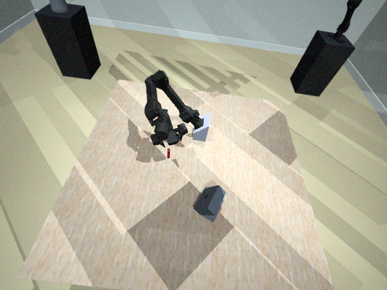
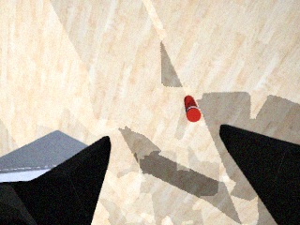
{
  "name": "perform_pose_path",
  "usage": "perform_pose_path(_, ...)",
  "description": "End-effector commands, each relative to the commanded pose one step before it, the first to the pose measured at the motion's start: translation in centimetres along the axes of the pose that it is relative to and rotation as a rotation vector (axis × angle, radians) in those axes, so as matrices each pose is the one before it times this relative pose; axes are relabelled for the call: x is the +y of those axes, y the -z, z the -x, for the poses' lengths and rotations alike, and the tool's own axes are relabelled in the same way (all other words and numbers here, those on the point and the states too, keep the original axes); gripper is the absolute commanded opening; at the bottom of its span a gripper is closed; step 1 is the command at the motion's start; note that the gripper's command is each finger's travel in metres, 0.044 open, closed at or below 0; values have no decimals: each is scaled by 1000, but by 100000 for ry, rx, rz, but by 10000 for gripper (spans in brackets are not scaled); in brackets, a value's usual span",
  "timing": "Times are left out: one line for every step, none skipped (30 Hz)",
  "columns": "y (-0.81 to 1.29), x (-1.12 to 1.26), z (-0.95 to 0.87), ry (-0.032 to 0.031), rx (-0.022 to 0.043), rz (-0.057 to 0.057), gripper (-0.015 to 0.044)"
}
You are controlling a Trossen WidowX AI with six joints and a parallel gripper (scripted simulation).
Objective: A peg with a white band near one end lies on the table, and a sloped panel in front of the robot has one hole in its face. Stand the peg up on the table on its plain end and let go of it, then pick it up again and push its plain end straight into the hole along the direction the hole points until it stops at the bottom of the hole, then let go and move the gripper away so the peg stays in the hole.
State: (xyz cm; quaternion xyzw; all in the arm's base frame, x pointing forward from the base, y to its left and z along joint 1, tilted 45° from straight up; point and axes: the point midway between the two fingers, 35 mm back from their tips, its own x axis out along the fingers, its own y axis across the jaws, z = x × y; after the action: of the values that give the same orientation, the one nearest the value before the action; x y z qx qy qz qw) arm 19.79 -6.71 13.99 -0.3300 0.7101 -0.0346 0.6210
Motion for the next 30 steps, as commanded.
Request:
perform_pose_path(-392,-578,367,8596,5246,1241,440)
perform_pose_path(-112,-165,110,2395,1210,347,440)
perform_pose_path(-112,-174,115,2443,1159,303,440)
perform_pose_path(-122,-179,124,2494,1076,311,440)
perform_pose_path(-126,-186,129,2536,1011,283,440)
perform_pose_path(-102,-157,106,2078,777,196,440)
perform_pose_path(-65,-97,67,1273,443,121,440)
perform_pose_path(-22,-33,23,427,143,40,440)
perform_pose_path(0,0,0,0,0,0,440)
perform_pose_path(0,0,0,0,0,0,440)
perform_pose_path(0,0,0,0,0,0,440)
perform_pose_path(0,0,0,0,0,0,440)
perform_pose_path(0,0,0,0,0,0,440)
perform_pose_path(0,0,0,0,0,0,440)
perform_pose_path(0,0,-3,0,0,-428,440)
perform_pose_path(0,0,-8,0,-1,-1285,440)
perform_pose_path(0,0,-14,-1,-1,-2142,440)
perform_pose_path(-1,0,-16,-1,-1,-2571,440)
perform_pose_path(-1,0,-16,-1,-1,-2571,440)
perform_pose_path(-1,0,-16,-1,-1,-2571,440)
perform_pose_path(-1,0,-16,-1,-1,-2571,440)
perform_pose_path(-1,0,-16,-1,-1,-2571,440)
perform_pose_path(-1,0,-16,-1,-1,-2571,440)
perform_pose_path(-1,0,-16,-1,-1,-2571,440)
perform_pose_path(-1,4,-18,-32,-7,-2584,440)
perform_pose_path(-1,4,-18,-32,-6,-2584,440)
perform_pose_path(-1,4,-18,-32,-5,-2584,440)
perform_pose_path(0,4,-18,-32,-4,-2584,440)
perform_pose_path(0,4,-18,-32,-3,-2584,440)
perform_pose_path(0,4,-18,-32,-3,-2584,440)
